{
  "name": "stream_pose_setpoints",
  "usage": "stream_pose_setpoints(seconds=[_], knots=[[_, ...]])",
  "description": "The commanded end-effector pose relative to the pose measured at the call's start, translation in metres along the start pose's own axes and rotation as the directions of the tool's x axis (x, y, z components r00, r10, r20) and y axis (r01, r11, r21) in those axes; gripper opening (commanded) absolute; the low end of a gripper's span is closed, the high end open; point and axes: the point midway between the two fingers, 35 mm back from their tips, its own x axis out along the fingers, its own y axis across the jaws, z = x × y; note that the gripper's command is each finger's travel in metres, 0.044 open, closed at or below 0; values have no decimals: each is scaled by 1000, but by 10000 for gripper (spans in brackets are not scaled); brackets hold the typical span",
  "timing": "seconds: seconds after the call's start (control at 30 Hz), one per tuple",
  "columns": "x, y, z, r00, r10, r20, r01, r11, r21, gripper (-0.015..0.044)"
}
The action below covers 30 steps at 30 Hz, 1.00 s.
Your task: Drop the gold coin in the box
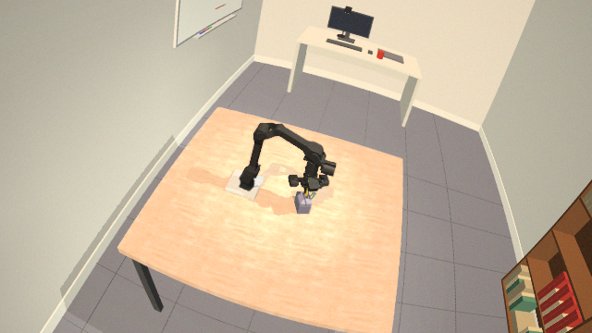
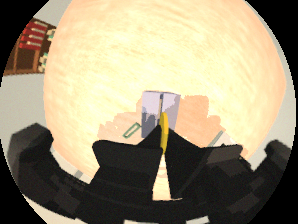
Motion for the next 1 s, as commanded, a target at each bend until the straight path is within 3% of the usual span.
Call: stream_pose_setpoints(seconds=[0.0,0.97], knots=[[0,0,0,1000,0,0,0,1000,-2,0],[9,-1,-1,1000,0,0,0,1000,-8,0]])
